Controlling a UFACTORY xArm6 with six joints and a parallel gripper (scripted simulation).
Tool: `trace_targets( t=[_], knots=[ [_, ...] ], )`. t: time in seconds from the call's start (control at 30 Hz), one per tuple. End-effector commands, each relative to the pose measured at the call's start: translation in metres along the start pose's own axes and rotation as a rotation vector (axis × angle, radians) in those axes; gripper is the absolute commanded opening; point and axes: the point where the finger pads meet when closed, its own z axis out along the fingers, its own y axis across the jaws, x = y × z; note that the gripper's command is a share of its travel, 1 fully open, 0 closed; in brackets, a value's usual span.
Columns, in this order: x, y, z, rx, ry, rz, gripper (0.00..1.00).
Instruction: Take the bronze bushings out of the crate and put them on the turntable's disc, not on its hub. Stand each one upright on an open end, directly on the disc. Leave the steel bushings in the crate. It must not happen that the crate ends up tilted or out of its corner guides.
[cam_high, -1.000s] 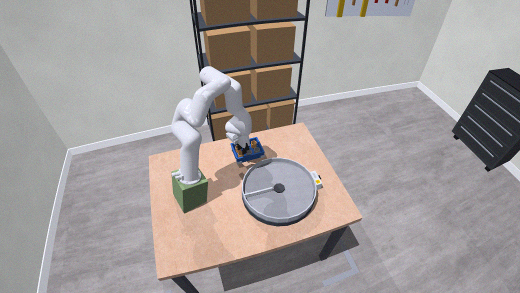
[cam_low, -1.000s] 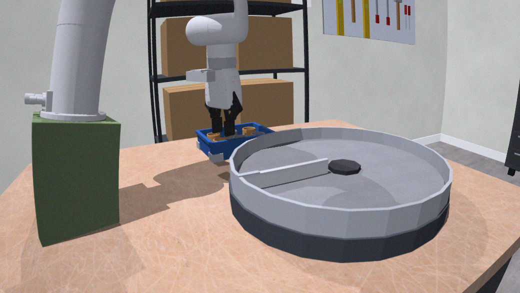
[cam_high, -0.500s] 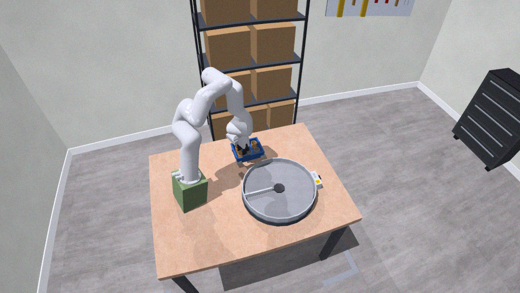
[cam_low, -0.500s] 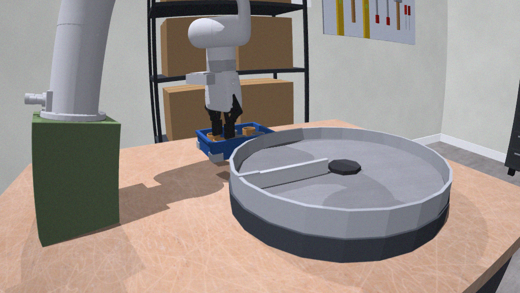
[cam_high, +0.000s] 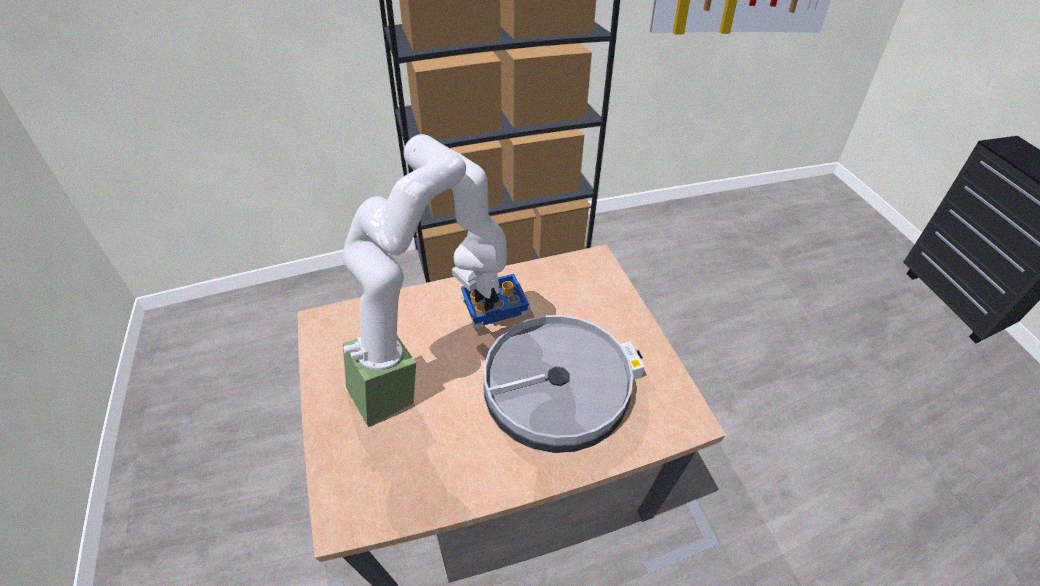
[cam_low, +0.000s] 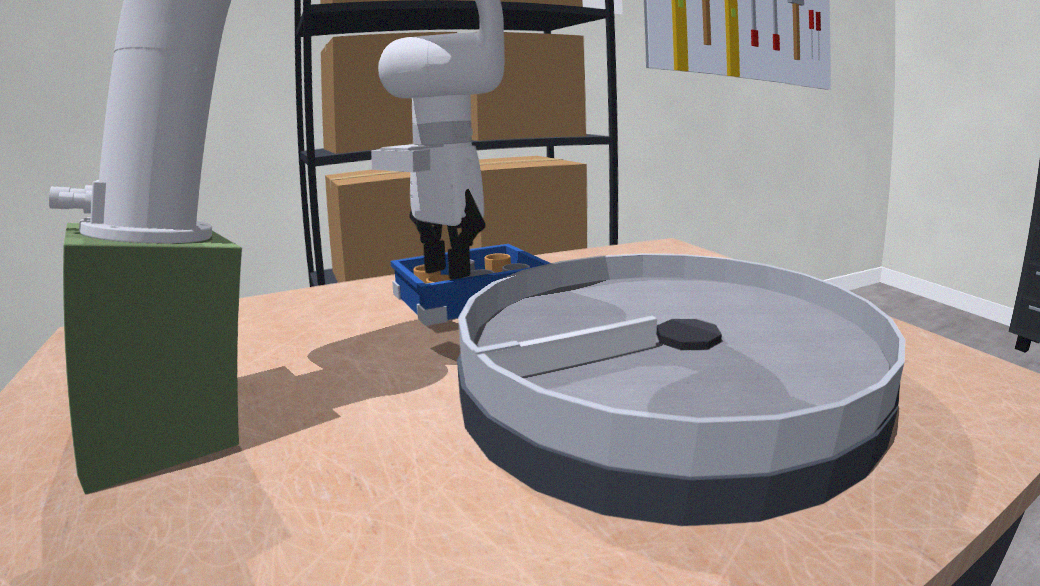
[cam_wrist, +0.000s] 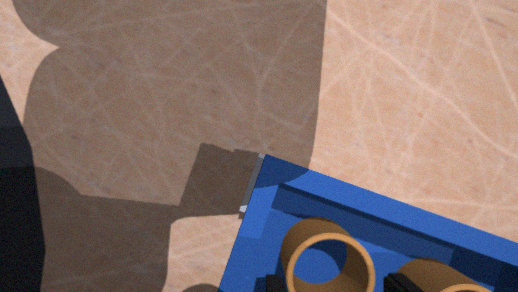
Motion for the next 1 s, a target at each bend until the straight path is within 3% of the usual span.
trace_targets(
  t=[0.0, 0.4, 0.93, 0.97],
  knots=[
    [-0.001, 0.000, 0.002, 0.000, -0.004, 0.000, 0.48],
    [-0.002, 0.000, 0.020, 0.000, -0.004, 0.000, 0.48],
    [-0.002, 0.000, 0.022, 0.000, -0.004, 0.000, 0.48],
    [-0.002, 0.000, 0.022, 0.000, -0.004, 0.000, 0.00]
  ],
)
